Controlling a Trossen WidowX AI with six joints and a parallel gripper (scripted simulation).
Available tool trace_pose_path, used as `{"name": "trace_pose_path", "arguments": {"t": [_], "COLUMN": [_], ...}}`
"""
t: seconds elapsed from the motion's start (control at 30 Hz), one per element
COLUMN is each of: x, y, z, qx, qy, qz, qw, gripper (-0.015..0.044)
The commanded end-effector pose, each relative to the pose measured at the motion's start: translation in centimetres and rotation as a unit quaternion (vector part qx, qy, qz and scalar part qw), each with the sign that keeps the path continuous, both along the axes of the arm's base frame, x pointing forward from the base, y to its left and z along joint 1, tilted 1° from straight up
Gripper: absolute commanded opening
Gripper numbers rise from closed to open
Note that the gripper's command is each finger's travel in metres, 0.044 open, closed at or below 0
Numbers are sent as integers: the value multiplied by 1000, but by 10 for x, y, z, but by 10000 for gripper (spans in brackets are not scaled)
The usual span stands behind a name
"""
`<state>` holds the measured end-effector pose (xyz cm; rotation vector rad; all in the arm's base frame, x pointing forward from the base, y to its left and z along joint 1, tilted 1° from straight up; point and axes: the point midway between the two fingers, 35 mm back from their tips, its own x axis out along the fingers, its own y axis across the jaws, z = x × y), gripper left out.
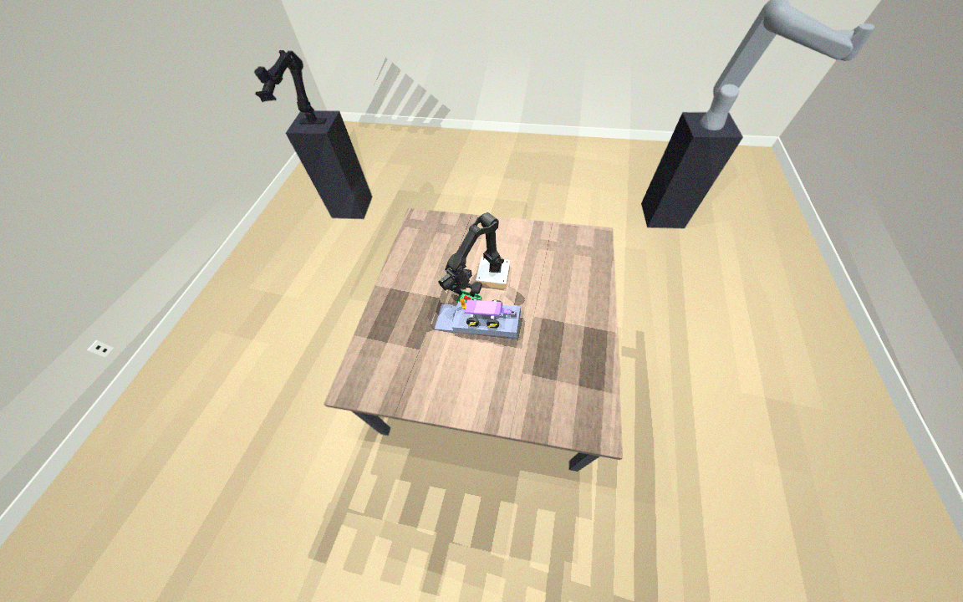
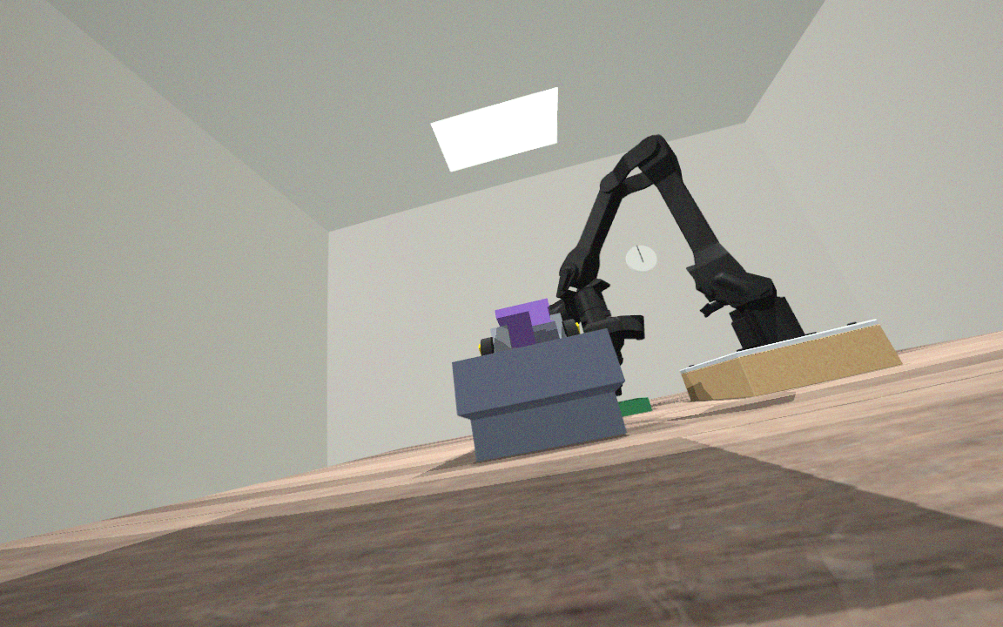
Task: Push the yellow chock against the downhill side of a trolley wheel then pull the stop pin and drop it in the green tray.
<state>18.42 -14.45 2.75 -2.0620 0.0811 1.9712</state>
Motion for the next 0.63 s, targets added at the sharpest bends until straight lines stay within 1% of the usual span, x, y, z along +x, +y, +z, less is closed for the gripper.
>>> {"name": "trace_pose_path", "arguments": {"t": [0.0,0.13,0.6], "x": [1,0,0], "y": [-1,-1,-1], "z": [15,26,68], "qx": [-4,-5,-5], "qy": [-5,-5,-5], "qz": [3,3,3], "qw": [1000,1000,1000], "gripper": [340,440,440]}}
